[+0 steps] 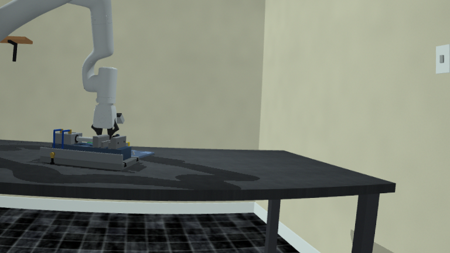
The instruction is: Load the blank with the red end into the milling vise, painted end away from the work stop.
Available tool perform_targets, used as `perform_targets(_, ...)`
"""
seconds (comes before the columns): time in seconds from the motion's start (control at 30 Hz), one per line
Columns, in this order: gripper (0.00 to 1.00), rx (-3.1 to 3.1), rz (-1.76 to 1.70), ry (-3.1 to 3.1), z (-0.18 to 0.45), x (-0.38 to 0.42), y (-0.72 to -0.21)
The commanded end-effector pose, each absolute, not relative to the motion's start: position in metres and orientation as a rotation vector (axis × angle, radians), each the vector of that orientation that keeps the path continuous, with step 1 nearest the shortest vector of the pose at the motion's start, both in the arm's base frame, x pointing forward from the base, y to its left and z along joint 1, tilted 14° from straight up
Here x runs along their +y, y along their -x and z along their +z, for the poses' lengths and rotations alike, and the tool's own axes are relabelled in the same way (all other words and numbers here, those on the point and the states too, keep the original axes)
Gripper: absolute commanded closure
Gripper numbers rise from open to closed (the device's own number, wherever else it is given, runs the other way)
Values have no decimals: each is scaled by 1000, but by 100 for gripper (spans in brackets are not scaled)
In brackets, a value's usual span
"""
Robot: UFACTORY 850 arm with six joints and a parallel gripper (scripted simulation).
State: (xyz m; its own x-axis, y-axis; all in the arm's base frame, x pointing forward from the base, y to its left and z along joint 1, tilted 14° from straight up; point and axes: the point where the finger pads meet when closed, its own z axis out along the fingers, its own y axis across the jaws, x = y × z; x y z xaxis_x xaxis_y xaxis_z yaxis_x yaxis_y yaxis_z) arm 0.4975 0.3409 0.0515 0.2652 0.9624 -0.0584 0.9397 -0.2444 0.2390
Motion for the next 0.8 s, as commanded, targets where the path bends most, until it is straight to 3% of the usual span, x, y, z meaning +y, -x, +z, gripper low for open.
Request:
perform_targets(0.0, 100, 1772, 149, -2309, 52, 342, -498)
perform_targets(0.77, 100, 1772, 149, -2309, 81, 345, -492)
